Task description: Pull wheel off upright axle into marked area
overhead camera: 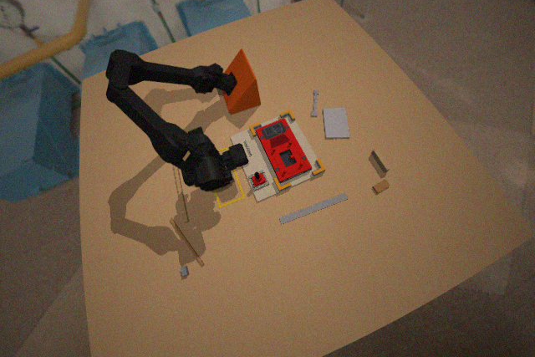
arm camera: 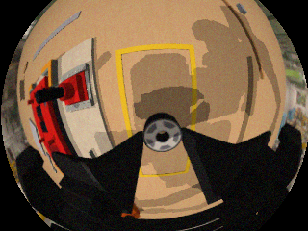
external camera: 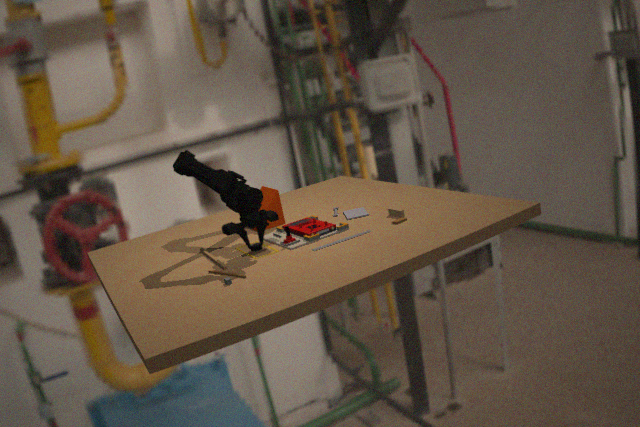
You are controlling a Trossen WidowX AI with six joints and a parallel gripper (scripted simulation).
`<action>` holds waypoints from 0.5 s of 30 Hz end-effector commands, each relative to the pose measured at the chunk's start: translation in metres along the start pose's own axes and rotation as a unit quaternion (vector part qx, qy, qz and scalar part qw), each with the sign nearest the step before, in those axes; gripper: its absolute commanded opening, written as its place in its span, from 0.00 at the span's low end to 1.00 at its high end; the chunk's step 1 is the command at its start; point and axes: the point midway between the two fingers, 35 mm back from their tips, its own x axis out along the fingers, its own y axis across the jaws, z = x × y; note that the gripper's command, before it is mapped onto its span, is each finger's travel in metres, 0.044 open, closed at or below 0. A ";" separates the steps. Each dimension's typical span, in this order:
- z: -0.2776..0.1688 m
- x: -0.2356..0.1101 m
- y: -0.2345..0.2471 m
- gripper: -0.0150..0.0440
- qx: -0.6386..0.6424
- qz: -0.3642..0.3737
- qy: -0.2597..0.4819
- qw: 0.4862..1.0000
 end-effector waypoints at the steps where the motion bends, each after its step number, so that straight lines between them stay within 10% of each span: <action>1: 0.000 0.005 0.000 0.25 -0.003 -0.003 -0.002 1.000; 15: 0.001 -0.021 0.001 0.76 -0.001 0.000 -0.001 1.000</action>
